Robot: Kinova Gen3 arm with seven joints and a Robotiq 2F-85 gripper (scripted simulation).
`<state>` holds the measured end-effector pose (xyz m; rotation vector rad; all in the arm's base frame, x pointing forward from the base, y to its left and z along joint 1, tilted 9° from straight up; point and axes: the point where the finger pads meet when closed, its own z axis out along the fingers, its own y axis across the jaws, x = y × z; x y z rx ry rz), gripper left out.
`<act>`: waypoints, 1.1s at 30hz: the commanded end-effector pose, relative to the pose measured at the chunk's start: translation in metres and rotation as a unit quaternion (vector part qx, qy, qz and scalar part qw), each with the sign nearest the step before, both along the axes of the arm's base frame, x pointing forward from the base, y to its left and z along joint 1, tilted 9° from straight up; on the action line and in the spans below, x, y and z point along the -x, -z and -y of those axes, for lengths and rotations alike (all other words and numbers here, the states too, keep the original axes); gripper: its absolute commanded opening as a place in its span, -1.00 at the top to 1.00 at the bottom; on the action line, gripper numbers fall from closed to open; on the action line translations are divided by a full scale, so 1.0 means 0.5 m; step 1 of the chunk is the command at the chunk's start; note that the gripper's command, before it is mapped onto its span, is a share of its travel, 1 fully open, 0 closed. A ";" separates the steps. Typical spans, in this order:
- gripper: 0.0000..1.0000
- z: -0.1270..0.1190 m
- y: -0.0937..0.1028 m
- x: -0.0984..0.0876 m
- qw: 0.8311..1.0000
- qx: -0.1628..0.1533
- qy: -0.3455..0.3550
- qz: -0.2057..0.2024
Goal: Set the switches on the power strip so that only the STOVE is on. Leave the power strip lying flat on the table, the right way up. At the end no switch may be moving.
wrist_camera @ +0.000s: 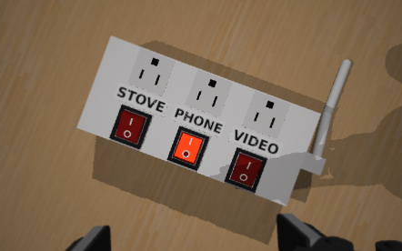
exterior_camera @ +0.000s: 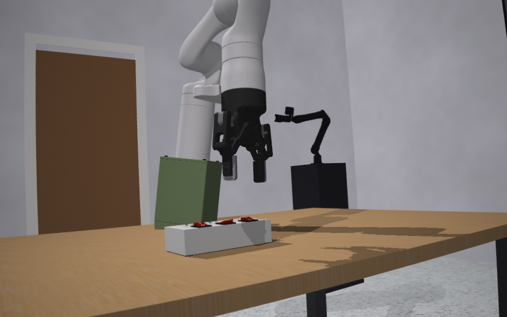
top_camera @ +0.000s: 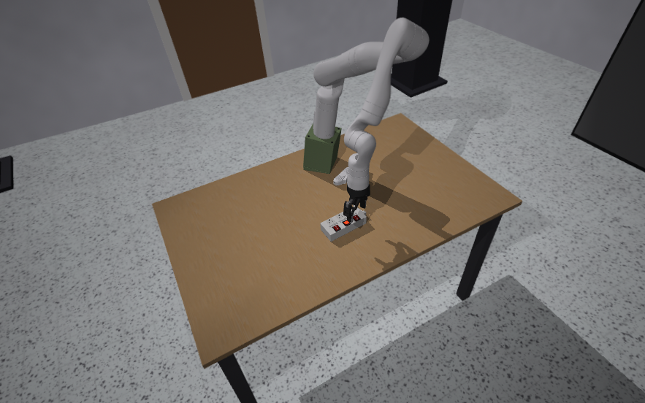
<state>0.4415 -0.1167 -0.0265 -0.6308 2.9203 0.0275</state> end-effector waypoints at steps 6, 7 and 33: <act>-1.00 0.007 0.001 0.004 1.000 -0.002 0.005 -0.002; -1.00 0.007 0.001 0.004 1.000 -0.002 0.005 -0.002; -1.00 0.010 0.001 0.006 1.000 -0.004 0.008 -0.003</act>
